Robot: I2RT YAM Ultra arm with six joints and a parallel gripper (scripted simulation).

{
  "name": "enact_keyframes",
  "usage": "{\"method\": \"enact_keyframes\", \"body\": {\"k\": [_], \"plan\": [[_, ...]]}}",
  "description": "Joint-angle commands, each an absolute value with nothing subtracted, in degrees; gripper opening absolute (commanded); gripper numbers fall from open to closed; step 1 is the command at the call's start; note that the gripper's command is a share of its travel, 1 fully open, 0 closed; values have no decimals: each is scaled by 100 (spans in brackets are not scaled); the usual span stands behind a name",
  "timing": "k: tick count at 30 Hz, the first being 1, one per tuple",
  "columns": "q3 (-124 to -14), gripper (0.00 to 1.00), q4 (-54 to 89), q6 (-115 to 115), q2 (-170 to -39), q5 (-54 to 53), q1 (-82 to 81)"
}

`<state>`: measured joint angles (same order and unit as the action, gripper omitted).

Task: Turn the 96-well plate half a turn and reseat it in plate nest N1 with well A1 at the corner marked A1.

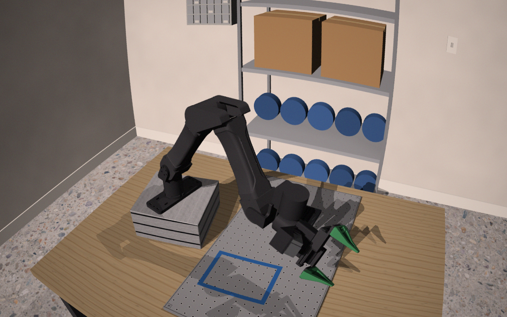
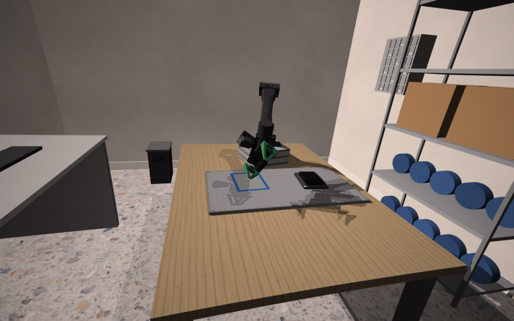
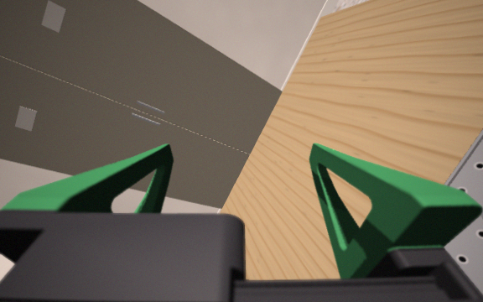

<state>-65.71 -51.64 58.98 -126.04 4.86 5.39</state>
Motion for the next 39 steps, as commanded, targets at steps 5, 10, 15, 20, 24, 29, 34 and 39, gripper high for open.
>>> {"method": "enact_keyframes", "body": {"k": [5, 10, 15, 20, 24, 29, 34, 39], "plan": [[-6745, 100, -4406, 5621, -12448, 478, 228], [-6811, 100, -3933, 5491, -12410, 477, 12], [-6930, 100, -3364, 5322, -12328, 363, -83], [-6956, 100, -3033, 5243, -12321, 421, -318], [-7051, 100, -2518, 5094, -12269, 370, -478], [-7082, 100, -2237, 5021, -12243, 371, -610], [-7126, 100, -1774, 4904, -12196, 374, -831], [-7165, 100, -1311, 4791, -12144, 377, -1055]]}}
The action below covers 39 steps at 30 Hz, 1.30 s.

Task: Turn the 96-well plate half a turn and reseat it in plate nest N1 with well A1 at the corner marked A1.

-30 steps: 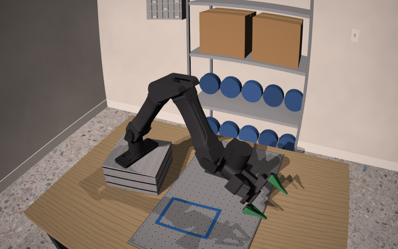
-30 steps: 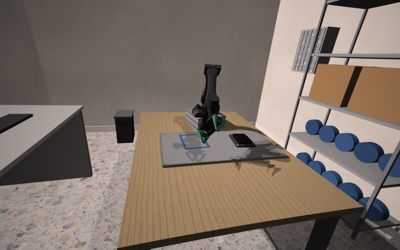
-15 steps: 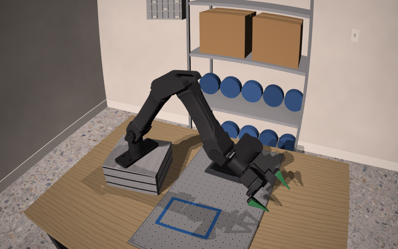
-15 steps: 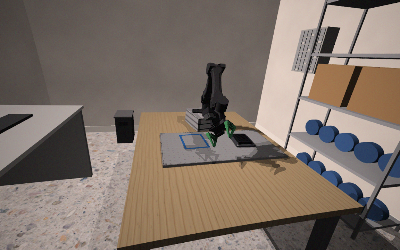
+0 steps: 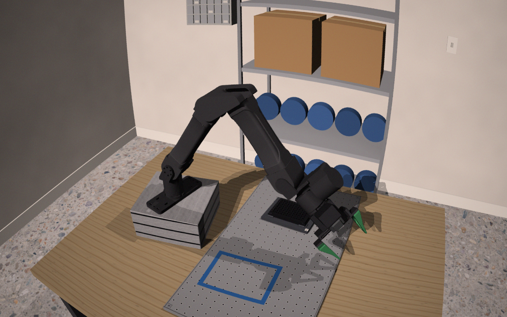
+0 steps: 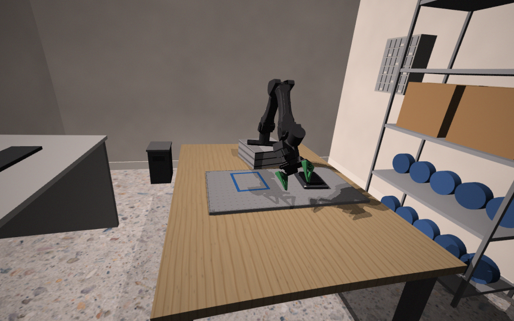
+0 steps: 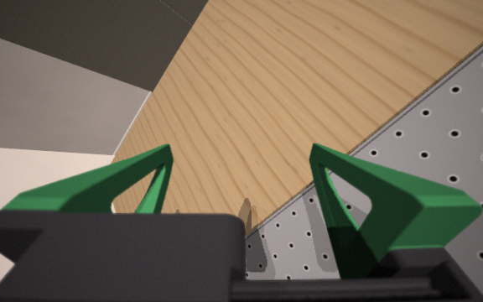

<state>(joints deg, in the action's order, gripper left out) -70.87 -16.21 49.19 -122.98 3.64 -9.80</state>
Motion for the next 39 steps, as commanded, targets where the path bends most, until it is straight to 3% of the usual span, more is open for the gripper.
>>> {"method": "enact_keyframes", "body": {"k": [1, 39], "plan": [[-7243, 100, -1078, 4712, -12133, 332, -1085], [-7546, 100, 2373, 3863, -11677, 216, -2569]]}}
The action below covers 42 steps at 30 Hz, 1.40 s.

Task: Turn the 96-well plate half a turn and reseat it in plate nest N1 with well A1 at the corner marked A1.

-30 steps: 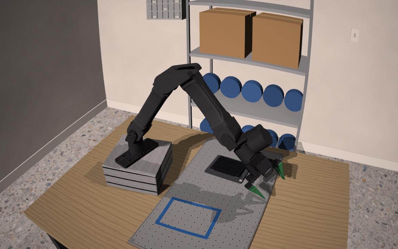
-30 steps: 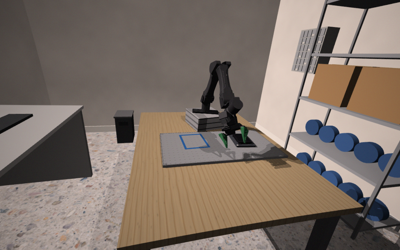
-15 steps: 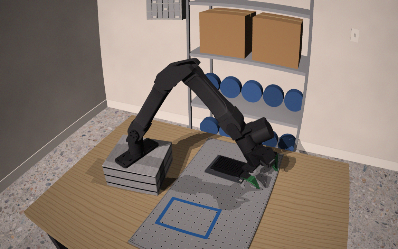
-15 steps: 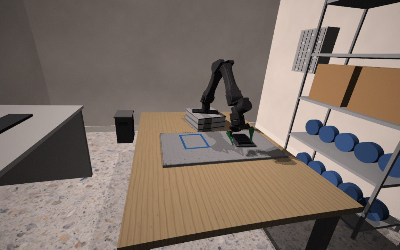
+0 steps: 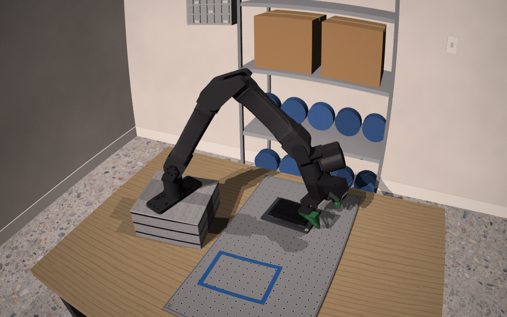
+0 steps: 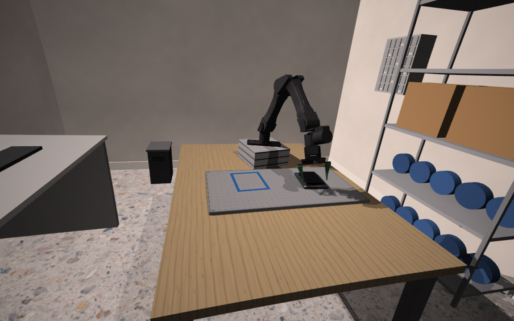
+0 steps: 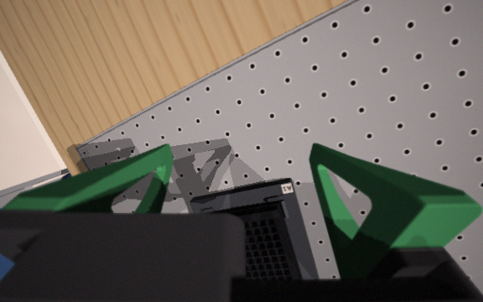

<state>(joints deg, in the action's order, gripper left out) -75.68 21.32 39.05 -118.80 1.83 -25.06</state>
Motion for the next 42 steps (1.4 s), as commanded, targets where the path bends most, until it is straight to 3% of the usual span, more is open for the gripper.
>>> {"method": "enact_keyframes", "body": {"k": [1, 30, 42], "plan": [[-7546, 100, 2373, 3863, -11677, 216, -2569], [-8033, 100, 5343, 3028, -11433, 40, -3638], [-7902, 100, 5328, 3095, -11318, 43, -3705]]}}
